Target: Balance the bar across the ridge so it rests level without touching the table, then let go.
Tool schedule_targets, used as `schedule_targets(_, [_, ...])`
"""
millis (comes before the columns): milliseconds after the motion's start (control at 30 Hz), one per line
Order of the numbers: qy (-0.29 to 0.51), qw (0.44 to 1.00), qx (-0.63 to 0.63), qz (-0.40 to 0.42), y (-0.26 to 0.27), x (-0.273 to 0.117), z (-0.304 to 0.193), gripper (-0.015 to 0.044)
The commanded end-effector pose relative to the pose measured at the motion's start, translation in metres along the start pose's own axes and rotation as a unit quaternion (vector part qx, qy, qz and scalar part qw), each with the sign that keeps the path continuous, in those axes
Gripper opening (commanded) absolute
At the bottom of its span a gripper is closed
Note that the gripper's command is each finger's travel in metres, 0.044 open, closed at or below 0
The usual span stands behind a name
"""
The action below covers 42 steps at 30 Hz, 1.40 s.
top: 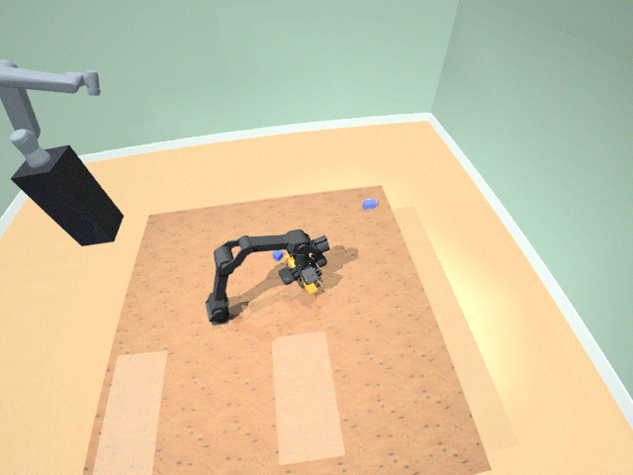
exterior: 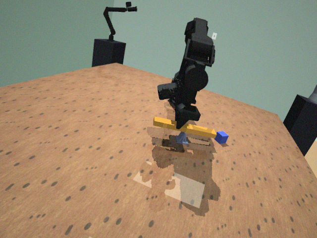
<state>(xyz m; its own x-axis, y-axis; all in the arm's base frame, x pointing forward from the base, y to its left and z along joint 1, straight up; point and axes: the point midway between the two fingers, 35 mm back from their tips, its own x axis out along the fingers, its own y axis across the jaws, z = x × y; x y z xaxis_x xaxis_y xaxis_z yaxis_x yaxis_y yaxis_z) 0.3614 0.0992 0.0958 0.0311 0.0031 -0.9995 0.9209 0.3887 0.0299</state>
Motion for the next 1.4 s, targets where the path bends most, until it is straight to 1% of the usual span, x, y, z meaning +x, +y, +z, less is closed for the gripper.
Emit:
schedule_targets(0, [0.003, 1.0, 0.001, 0.001, 0.0004, 0.0008, -0.0009, 0.0])
schedule_targets(1367, [0.003, 1.0, 0.001, 0.001, -0.0002, 0.0042, -0.0008, 0.0])
